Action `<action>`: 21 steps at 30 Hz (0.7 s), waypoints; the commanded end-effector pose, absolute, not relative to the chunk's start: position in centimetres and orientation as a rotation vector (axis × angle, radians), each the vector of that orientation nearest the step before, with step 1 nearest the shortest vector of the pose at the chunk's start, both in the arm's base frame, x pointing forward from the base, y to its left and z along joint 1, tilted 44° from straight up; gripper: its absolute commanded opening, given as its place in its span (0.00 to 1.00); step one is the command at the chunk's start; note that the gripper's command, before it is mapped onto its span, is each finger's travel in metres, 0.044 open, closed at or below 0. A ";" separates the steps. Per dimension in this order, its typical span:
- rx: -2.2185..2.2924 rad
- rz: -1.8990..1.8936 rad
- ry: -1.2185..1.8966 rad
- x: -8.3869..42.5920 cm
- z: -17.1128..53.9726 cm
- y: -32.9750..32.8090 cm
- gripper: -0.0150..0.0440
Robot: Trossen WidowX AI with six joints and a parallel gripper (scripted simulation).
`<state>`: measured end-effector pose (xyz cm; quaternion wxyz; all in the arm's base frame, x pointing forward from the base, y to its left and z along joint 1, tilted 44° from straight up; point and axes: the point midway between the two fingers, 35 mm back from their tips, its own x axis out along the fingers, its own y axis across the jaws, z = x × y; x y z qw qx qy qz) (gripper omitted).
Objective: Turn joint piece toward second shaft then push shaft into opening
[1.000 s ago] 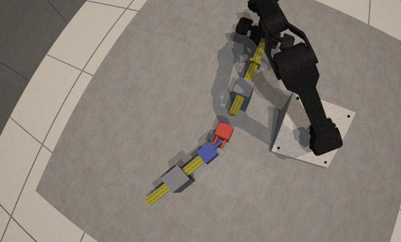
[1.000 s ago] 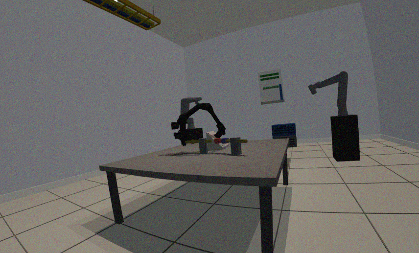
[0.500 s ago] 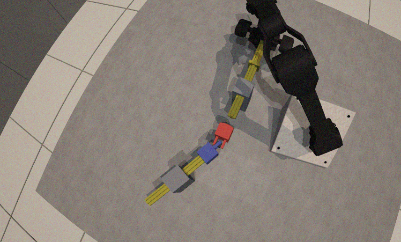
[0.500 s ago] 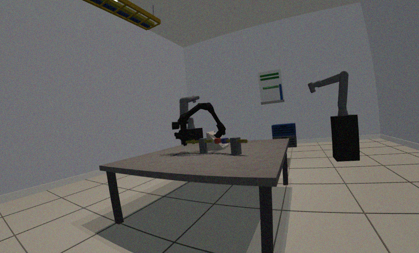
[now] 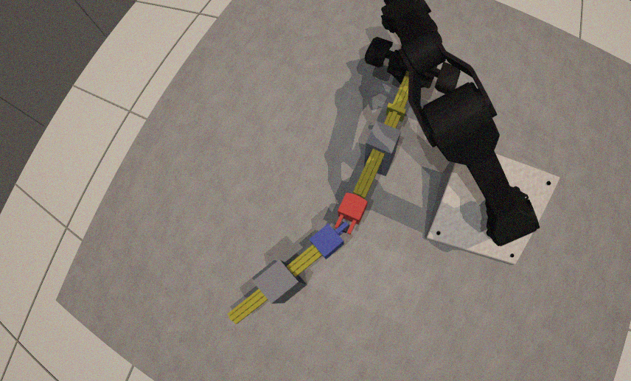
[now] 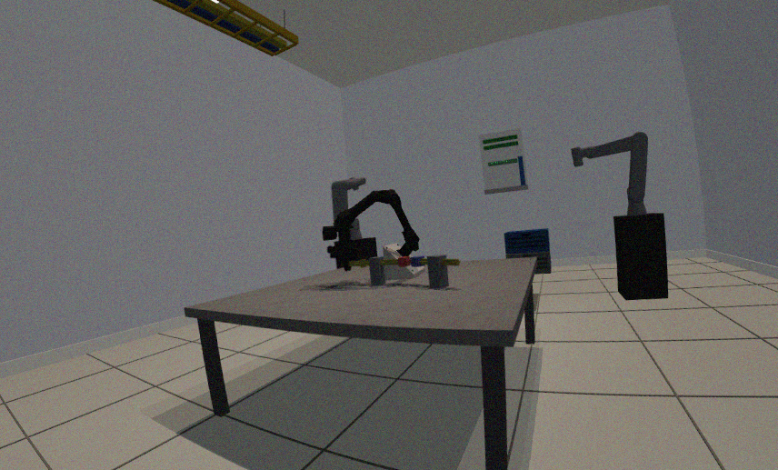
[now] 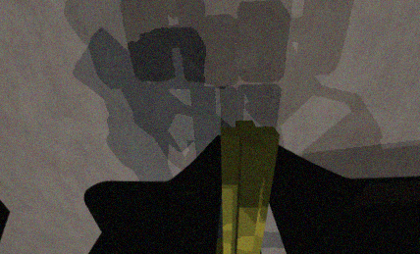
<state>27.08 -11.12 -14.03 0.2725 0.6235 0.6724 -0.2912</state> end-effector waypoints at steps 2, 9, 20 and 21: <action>1.679 -0.785 1.813 27.1 -13.4 -10.3 0.25; 1.679 -0.784 1.813 27.1 -12.7 -9.6 0.25; 1.680 -0.784 1.814 27.1 -11.6 -8.3 0.25; 1.680 -0.784 1.815 27.1 -11.5 -8.2 0.25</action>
